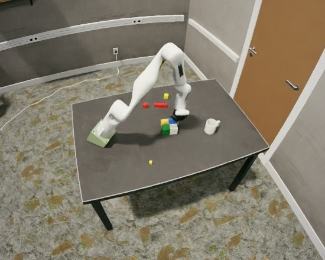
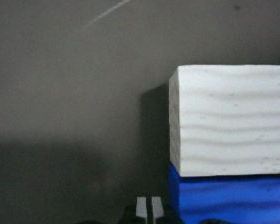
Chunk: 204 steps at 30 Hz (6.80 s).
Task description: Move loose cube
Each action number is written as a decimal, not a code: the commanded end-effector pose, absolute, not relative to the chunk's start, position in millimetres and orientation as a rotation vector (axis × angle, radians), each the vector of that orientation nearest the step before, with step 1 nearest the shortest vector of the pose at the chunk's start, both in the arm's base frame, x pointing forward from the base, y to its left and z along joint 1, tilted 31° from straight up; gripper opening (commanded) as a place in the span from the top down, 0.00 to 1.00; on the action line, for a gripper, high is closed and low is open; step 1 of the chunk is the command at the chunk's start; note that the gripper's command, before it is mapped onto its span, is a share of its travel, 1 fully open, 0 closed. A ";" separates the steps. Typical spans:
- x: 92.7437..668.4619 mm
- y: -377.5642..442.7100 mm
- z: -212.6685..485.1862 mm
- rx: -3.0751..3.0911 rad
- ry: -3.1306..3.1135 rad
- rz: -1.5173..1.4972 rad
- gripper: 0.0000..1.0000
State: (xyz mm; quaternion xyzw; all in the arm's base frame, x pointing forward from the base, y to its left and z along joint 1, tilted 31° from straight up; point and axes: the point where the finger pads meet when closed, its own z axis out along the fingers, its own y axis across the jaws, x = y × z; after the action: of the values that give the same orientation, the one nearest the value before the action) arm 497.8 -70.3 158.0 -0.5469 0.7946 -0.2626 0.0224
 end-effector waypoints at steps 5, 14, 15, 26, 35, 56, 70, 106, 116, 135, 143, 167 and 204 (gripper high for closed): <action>497.9 -69.8 158.4 -1.694 2.460 -0.813 0.90; 497.9 -69.8 158.4 -1.694 2.460 -0.813 0.90; 497.9 -69.8 158.4 -1.694 2.460 -0.813 0.90; 502.2 -71.2 160.6 -1.694 2.460 -0.813 0.90; 506.5 -72.5 162.8 -1.694 2.460 -0.813 0.90; 501.0 -65.8 177.4 -1.694 2.460 -0.813 0.90; 490.4 -53.0 205.6 -1.694 2.460 -0.813 0.90; 475.9 -35.4 244.2 -1.694 2.460 -0.813 0.90; 475.9 -35.4 244.2 -1.694 2.460 -0.813 0.90; 475.9 -35.4 244.2 -1.694 2.460 -0.813 0.90; 465.4 -12.5 229.1 -1.695 2.461 -0.809 0.44; 433.7 35.7 195.9 -1.694 2.461 -0.813 0.44; 453.2 12.8 144.5 -1.694 2.460 -0.813 0.44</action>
State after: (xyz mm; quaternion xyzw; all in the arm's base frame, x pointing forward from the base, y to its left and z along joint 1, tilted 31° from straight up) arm 452.1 21.4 153.7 -0.5502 0.7928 -0.2605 0.0306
